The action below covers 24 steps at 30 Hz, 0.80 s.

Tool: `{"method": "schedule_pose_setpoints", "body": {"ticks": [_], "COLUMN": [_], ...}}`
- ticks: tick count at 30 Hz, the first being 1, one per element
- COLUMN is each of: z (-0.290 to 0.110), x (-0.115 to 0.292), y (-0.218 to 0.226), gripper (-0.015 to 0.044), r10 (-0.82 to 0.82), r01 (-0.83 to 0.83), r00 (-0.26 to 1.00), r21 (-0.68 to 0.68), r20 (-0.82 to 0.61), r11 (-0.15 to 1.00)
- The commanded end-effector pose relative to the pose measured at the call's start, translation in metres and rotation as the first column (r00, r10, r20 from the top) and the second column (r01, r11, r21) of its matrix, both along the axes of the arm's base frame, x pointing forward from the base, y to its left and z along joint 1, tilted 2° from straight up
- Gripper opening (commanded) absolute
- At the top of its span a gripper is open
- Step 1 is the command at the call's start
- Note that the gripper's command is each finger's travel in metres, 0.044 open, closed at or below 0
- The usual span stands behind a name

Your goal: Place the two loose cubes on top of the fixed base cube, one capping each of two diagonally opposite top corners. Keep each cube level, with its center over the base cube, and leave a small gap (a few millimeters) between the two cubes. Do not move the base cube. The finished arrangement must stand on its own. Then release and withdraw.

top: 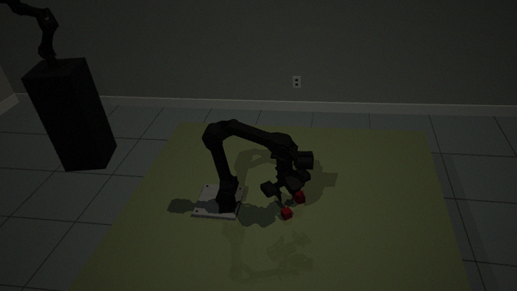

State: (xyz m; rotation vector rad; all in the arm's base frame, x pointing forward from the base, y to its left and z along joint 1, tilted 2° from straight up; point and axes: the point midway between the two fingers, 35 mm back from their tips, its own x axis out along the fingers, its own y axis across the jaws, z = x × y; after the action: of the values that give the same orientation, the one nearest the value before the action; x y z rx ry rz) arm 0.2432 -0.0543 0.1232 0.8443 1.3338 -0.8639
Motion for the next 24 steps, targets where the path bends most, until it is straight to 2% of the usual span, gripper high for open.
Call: {"method": "schedule_pose_setpoints", "body": {"ticks": [1,24], "z": [-0.028,-0.067], "x": [-0.002,-0.001], "y": [-0.001,-0.003], "gripper": [0.0265,0.0265], "r10": [-0.005,-0.005], "r01": [0.005,0.005], "r00": [1.000,1.000], "r21": [0.002,0.001], "r20": [-0.011,-0.012], "r11": [1.000,1.000]}}
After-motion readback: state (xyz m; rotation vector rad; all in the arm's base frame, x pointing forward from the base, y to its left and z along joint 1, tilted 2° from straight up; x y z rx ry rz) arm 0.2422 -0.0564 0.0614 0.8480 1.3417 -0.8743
